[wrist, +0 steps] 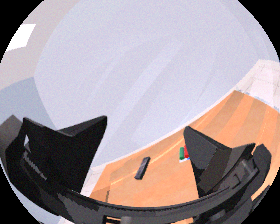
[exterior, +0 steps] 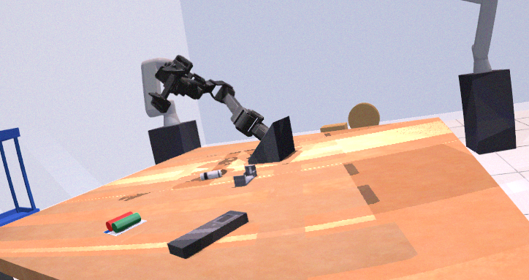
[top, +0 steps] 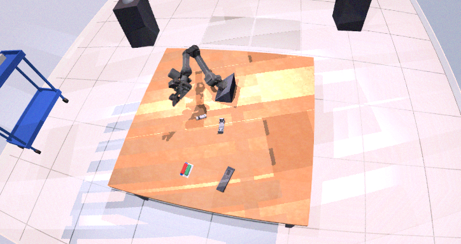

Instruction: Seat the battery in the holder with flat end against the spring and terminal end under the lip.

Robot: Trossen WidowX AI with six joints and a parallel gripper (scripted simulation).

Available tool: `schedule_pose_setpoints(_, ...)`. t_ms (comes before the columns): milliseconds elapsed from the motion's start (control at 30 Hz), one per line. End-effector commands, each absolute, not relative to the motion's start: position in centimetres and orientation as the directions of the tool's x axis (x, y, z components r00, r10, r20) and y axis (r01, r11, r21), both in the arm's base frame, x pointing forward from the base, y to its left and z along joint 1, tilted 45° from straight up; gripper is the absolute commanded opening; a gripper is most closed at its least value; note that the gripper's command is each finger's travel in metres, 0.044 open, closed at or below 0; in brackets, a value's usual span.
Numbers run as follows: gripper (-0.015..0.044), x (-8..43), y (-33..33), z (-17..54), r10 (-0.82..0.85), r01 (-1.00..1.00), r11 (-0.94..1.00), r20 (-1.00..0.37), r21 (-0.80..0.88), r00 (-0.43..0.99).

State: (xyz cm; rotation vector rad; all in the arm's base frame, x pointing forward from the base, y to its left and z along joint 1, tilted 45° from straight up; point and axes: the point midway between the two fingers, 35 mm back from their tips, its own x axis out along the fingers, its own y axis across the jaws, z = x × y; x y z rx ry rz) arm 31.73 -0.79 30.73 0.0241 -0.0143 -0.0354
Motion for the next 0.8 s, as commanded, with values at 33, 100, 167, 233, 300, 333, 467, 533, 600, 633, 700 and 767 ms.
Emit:
schedule_pose_setpoints(33,0.0347,32.3,-1.4,29.1,-0.074,0.079,0.994,-0.066,0.079,0.995)
schedule_pose_setpoints(100,0.0295,33.1,-3.2,24.5,-0.178,0.236,0.952,-0.279,0.193,0.944)
schedule_pose_setpoints(167,0.0242,32.7,-5.0,19.9,-0.285,0.437,0.867,-0.483,0.238,0.828)
schedule_pose_setpoints(233,0.0239,31.8,-6.2,16.9,-0.360,0.585,0.781,-0.607,0.220,0.709)
schedule_pose_setpoints(300,0.0239,30.1,-7.6,14.0,-0.440,0.732,0.664,-0.711,0.154,0.548)
schedule_pose_setpoints(333,0.0239,29.1,-8.3,12.8,-0.478,0.793,0.599,-0.748,0.106,0.461)
schedule_pose_setpoints(467,0.0239,24.7,-10.7,10.0,-0.614,0.936,0.324,-0.784,-0.137,0.098)
schedule_pose_setpoints(533,0.0239,22.5,-11.7,9.7,-0.674,0.947,0.186,-0.736,-0.263,-0.072)
schedule_pose_setpoints(600,0.0239,21.7,-12.1,9.8,-0.694,0.942,0.138,-0.708,-0.306,-0.129)
schedule_pose_setpoints(633,0.0239,21.7,-12.1,9.8,-0.694,0.942,0.138,-0.708,-0.306,-0.129)
schedule_pose_setpoints(700,0.0239,21.7,-12.1,9.8,-0.694,0.942,0.138,-0.708,-0.306,-0.129)
schedule_pose_setpoints(767,0.0239,21.7,-12.1,9.8,-0.694,0.942,0.138,-0.708,-0.306,-0.129)
